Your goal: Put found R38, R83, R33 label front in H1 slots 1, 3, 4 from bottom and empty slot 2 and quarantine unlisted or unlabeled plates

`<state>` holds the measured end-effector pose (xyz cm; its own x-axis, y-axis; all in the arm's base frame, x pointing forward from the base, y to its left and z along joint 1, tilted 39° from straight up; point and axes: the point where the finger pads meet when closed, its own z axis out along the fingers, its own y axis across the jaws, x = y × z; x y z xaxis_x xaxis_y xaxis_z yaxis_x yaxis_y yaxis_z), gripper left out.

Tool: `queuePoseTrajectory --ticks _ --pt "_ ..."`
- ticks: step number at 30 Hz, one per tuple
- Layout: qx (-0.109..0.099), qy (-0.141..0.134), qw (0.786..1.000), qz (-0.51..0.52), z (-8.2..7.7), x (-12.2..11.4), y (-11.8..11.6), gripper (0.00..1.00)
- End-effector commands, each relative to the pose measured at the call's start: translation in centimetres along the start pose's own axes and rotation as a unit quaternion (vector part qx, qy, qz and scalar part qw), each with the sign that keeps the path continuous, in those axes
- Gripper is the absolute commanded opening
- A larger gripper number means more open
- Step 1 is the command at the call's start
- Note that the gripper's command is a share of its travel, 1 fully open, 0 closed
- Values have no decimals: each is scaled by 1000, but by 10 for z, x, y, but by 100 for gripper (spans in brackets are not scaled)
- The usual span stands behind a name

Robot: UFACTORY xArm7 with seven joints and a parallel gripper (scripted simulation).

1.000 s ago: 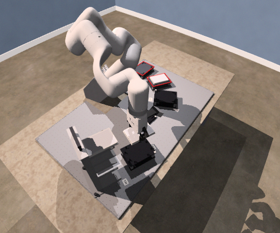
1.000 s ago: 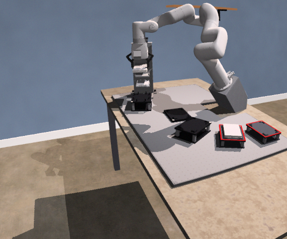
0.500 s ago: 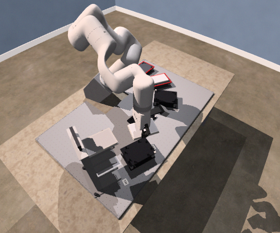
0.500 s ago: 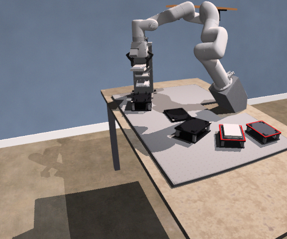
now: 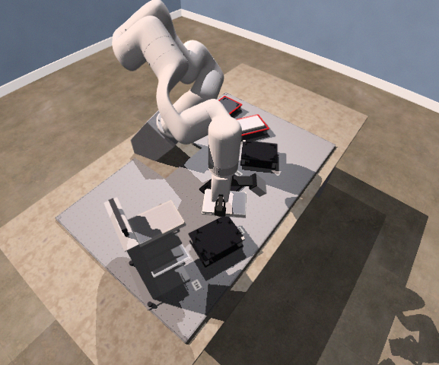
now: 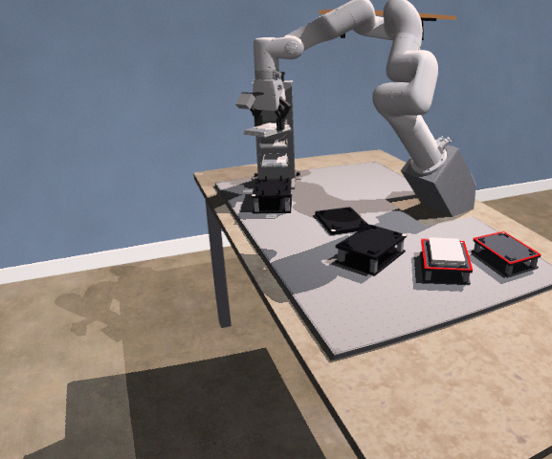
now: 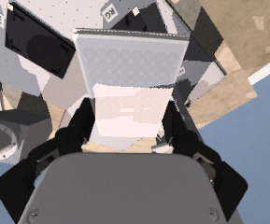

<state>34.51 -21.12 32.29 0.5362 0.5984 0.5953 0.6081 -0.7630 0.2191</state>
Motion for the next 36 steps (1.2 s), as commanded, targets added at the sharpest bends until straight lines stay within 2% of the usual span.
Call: queuePoseTrajectory --ticks 1,4,9,19,21,28,36 --pt "-3 -1 998 69 -1 0 1 0" --pt "-3 -1 996 85 -1 0 1 0" --pt "-3 0 986 168 -1 0 1 0" --pt "-3 0 944 329 -1 0 1 0" --pt "-3 0 944 329 -1 0 1 0" --pt "-3 1 899 437 -1 0 1 0" --pt "-3 1 833 553 -1 0 1 0"
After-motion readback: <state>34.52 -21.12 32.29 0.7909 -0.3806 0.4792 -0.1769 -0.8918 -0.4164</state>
